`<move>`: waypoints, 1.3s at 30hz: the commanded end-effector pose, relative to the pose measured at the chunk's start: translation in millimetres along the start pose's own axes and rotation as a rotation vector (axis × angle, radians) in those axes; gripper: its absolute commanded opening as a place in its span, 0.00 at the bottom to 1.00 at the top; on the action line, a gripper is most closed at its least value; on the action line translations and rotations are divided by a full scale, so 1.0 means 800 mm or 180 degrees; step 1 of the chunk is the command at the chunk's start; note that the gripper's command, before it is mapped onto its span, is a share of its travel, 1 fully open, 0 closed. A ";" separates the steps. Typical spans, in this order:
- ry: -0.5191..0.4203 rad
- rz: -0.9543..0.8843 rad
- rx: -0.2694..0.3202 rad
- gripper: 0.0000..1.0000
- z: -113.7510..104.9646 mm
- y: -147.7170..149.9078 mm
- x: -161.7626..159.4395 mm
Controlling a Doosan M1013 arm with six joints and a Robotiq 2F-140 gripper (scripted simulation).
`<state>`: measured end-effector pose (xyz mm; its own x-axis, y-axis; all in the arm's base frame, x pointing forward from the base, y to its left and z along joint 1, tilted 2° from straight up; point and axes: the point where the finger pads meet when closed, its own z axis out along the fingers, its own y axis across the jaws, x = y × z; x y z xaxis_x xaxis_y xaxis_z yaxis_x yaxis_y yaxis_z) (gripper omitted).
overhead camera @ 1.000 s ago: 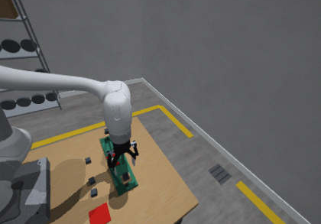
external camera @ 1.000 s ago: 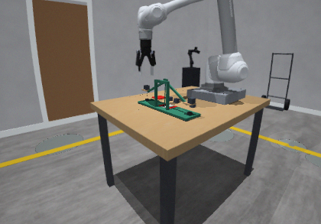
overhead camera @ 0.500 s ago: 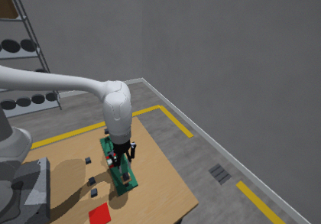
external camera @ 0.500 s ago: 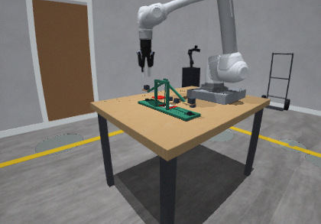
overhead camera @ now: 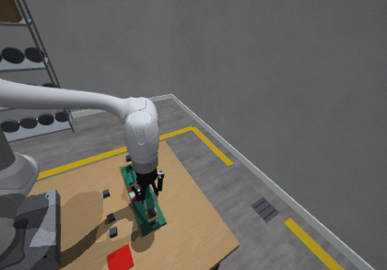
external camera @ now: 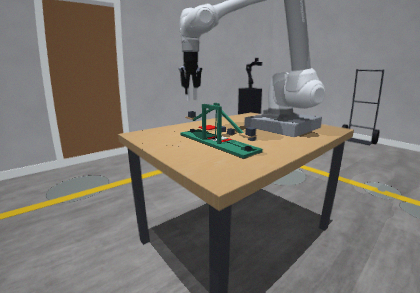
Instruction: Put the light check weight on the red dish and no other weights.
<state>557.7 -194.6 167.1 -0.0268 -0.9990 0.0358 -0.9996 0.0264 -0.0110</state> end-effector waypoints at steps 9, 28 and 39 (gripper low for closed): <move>0.0000 0.0000 0.0000 0.35 0.002 0.000 0.000; 0.0000 0.0000 0.0000 0.35 0.026 0.000 0.000; 0.0000 0.0000 0.0000 0.35 0.044 0.000 0.000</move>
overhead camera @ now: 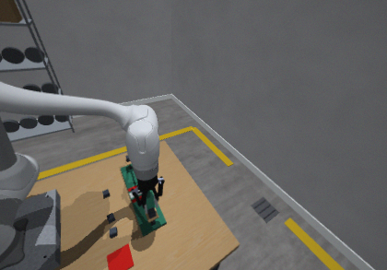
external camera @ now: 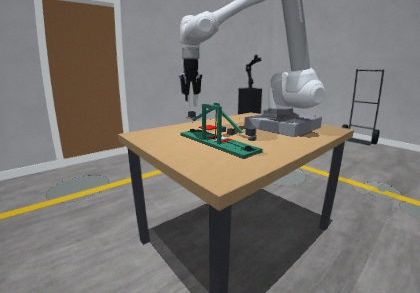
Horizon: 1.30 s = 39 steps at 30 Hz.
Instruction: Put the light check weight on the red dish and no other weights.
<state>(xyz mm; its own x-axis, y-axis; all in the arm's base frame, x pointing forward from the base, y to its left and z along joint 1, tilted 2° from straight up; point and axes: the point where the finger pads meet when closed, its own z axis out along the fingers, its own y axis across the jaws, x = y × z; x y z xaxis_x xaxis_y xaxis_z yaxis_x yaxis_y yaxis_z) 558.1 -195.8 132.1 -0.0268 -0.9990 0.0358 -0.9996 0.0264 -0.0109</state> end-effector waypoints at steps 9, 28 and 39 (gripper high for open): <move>0.0000 0.0000 0.0000 0.35 0.014 0.000 0.000; 0.0000 0.0000 0.0000 0.35 0.021 0.000 0.000; 0.0000 0.0000 0.0000 0.35 0.021 0.000 0.000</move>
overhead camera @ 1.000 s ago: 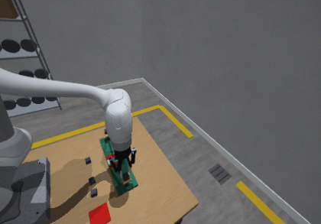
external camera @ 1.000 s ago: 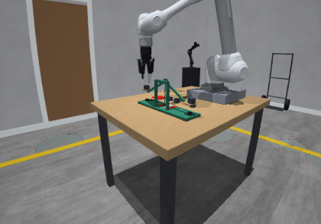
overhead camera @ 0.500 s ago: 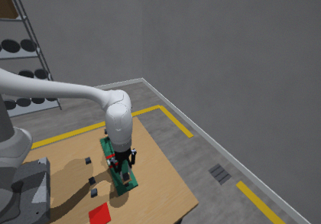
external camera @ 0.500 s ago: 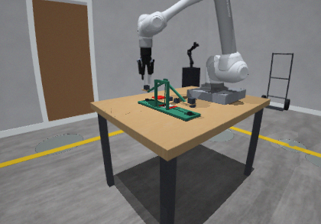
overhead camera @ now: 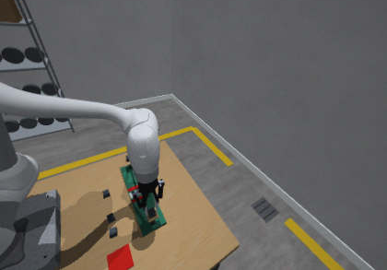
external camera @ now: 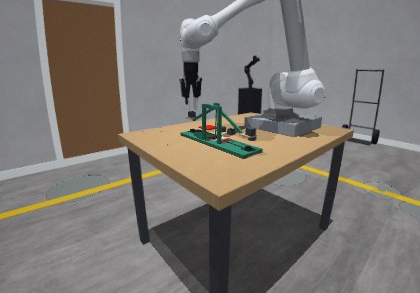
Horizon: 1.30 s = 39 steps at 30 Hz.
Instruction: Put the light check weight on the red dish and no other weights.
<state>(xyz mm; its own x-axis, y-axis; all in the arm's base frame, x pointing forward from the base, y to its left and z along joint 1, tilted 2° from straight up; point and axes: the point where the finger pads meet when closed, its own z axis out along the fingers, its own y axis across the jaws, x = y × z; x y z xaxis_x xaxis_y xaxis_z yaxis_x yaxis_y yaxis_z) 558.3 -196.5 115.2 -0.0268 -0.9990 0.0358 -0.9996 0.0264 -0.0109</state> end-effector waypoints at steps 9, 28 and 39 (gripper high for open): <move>0.0000 0.0000 0.0000 0.35 0.000 0.000 0.000; 0.0000 0.0000 0.0000 0.35 0.003 0.000 0.000; 0.0000 0.0000 0.0000 0.35 0.026 0.000 0.000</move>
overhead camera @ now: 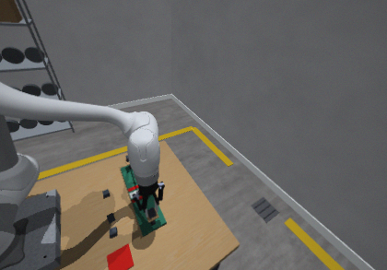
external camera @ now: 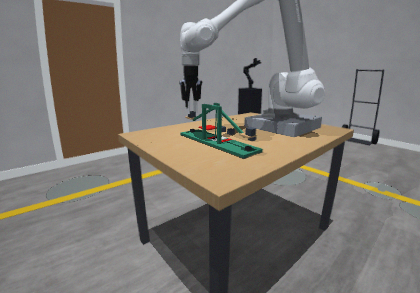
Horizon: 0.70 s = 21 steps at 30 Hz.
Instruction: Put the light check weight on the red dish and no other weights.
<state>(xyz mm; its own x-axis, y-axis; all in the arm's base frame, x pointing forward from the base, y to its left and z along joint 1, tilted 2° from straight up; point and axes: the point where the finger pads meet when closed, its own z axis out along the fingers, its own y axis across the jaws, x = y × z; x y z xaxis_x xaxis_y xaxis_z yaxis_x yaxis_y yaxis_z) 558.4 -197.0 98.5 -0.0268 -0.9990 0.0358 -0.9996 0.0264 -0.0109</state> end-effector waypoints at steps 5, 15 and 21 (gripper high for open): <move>0.0000 0.0000 0.0001 0.35 0.017 0.000 0.000; 0.0000 0.0000 0.0001 0.35 0.024 0.000 0.000; 0.0000 0.0000 0.0001 0.35 0.024 0.000 0.000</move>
<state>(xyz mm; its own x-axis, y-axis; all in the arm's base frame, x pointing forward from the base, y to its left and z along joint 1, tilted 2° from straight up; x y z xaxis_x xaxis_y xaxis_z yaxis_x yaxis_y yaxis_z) 558.6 -197.8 79.4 -0.0268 -0.9990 0.0358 -0.9996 0.0264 -0.0109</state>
